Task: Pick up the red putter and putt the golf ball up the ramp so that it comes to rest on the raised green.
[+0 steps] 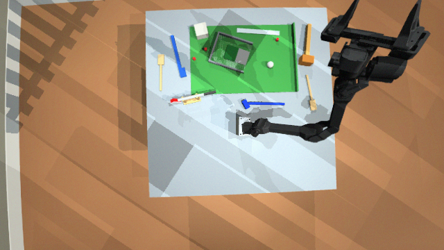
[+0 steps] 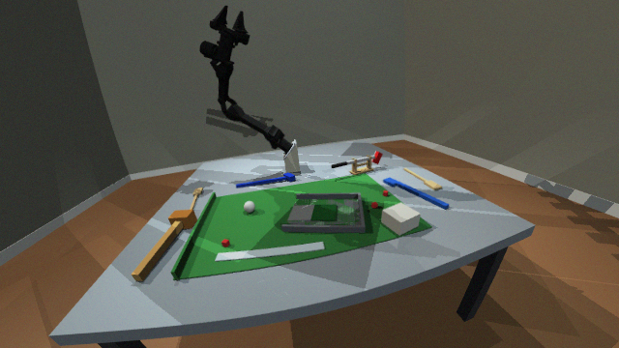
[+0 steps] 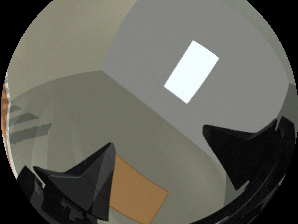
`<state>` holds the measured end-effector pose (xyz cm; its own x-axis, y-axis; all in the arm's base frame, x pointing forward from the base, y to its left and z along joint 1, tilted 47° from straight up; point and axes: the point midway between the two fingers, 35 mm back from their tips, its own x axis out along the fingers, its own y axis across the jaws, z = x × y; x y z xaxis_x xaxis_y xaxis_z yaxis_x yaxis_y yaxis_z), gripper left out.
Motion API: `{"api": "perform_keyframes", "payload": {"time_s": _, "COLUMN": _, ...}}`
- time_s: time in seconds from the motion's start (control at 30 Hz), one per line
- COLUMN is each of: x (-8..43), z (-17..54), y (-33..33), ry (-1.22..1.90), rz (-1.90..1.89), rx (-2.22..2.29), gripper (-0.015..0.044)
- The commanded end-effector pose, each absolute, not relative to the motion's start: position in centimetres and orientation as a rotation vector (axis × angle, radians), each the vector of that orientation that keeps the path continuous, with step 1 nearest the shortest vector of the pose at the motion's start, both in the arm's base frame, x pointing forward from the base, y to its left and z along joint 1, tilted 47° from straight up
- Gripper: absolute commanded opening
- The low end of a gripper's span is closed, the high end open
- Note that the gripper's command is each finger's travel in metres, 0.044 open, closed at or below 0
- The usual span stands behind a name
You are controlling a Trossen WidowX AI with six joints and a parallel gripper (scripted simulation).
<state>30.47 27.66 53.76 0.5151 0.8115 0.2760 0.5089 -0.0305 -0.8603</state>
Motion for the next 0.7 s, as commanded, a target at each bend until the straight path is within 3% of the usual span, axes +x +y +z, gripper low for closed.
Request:
{"api": "perform_keyframes", "payload": {"time_s": 0.0, "x": 34.1, "z": 48.8, "y": 28.7, "ry": -0.962, "rz": 0.478, "rx": -1.694, "gripper": 0.044}}
{"api": "perform_keyframes", "payload": {"time_s": 0.33, "x": 41.3, "z": 33.7, "y": 29.8, "ry": -0.474, "rz": 0.779, "rx": -1.674, "gripper": 0.044}}
{"api": "perform_keyframes", "payload": {"time_s": 0.67, "x": 43.3, "z": 16.5, "y": 28.5, "ry": 0.106, "rz": 1.024, "rx": -1.583, "gripper": 0.044}}
